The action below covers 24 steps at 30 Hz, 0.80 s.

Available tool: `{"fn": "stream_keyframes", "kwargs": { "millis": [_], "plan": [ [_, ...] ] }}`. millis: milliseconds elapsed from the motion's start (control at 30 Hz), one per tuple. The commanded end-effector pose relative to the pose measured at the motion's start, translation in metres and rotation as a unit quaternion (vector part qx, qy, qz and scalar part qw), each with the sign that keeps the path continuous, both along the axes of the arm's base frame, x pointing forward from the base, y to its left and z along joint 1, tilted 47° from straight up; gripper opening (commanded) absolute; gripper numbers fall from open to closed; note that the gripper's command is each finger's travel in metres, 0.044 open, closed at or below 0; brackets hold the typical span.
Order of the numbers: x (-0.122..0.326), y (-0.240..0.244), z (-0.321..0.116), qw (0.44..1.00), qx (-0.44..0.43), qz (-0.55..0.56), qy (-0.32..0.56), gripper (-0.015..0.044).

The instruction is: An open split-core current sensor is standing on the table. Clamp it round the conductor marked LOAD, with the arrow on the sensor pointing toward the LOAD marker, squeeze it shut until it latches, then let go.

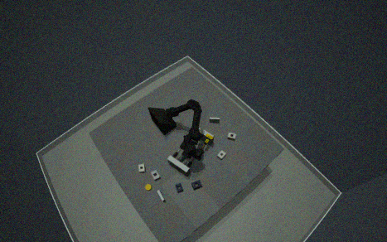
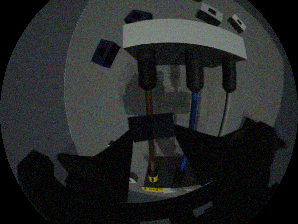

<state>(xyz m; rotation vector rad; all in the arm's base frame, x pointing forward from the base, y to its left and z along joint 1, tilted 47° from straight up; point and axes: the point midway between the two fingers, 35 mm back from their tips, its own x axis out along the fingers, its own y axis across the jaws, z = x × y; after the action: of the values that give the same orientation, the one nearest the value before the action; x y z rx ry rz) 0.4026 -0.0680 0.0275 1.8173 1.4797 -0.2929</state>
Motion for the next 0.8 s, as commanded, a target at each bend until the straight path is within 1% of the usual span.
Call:
{"fn": "stream_keyframes", "kwargs": {
  "millis": [0,767],
  "plan": [
    [0.0012,0.004,-0.0036,1.0,0.003,-0.002,0.001,0.0],
    [0.0017,0.0051,-0.0036,1.0,0.0,0.0,0.0,0.0]
  ]
}}
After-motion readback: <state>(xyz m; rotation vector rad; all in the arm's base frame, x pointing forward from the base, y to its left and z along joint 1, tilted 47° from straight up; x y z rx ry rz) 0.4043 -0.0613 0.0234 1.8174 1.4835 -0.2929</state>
